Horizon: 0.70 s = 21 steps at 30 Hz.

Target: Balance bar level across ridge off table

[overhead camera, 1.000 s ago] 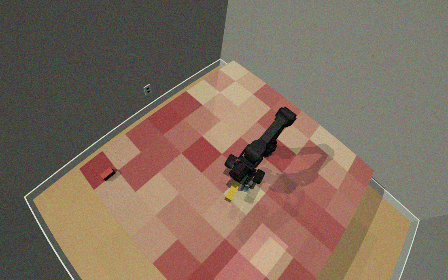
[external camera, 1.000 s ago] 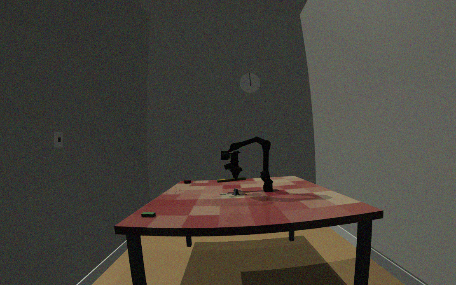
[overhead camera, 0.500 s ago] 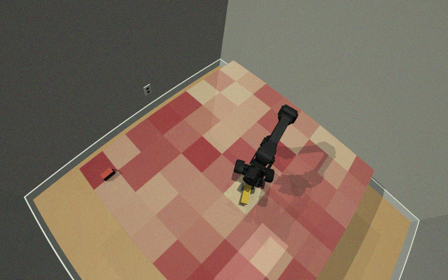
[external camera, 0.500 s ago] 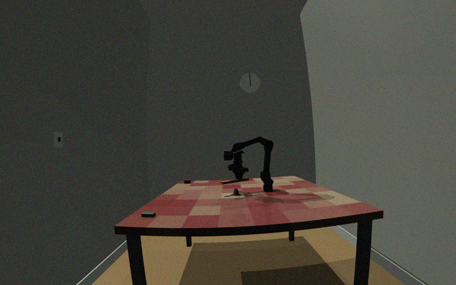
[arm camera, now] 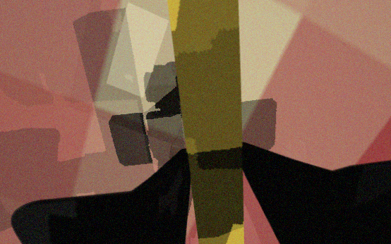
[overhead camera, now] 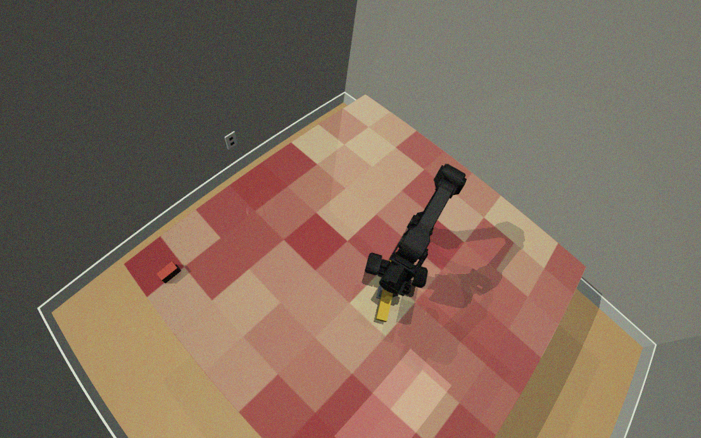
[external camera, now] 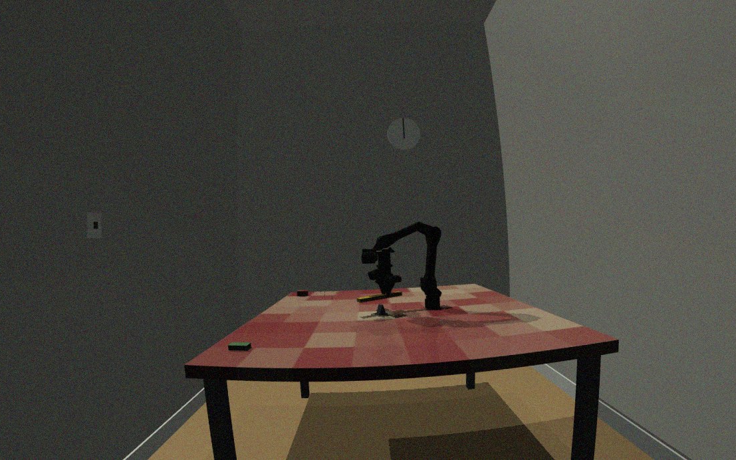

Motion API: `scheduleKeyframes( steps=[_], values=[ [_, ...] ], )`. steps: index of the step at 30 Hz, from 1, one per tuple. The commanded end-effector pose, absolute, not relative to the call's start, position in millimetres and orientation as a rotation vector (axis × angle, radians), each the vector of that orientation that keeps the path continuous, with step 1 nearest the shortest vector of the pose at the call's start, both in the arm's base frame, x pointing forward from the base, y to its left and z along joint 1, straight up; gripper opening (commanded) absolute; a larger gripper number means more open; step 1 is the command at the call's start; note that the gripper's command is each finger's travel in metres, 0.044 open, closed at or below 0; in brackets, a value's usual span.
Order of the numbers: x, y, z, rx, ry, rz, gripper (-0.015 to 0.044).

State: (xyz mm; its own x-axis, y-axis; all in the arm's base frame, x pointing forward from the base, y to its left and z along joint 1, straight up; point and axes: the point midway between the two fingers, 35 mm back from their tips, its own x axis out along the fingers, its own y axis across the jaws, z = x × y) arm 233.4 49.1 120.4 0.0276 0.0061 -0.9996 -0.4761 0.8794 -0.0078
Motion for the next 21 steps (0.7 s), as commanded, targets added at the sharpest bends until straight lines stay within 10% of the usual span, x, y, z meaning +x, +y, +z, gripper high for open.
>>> scheduleKeyframes(
  steps=[1,21],
  values=[
    [232.7,48.3,113.5,-0.393,1.51,0.391,0.0],
    [232.9,46.9,99.8,-0.397,1.509,0.395,0.0]
  ],
)
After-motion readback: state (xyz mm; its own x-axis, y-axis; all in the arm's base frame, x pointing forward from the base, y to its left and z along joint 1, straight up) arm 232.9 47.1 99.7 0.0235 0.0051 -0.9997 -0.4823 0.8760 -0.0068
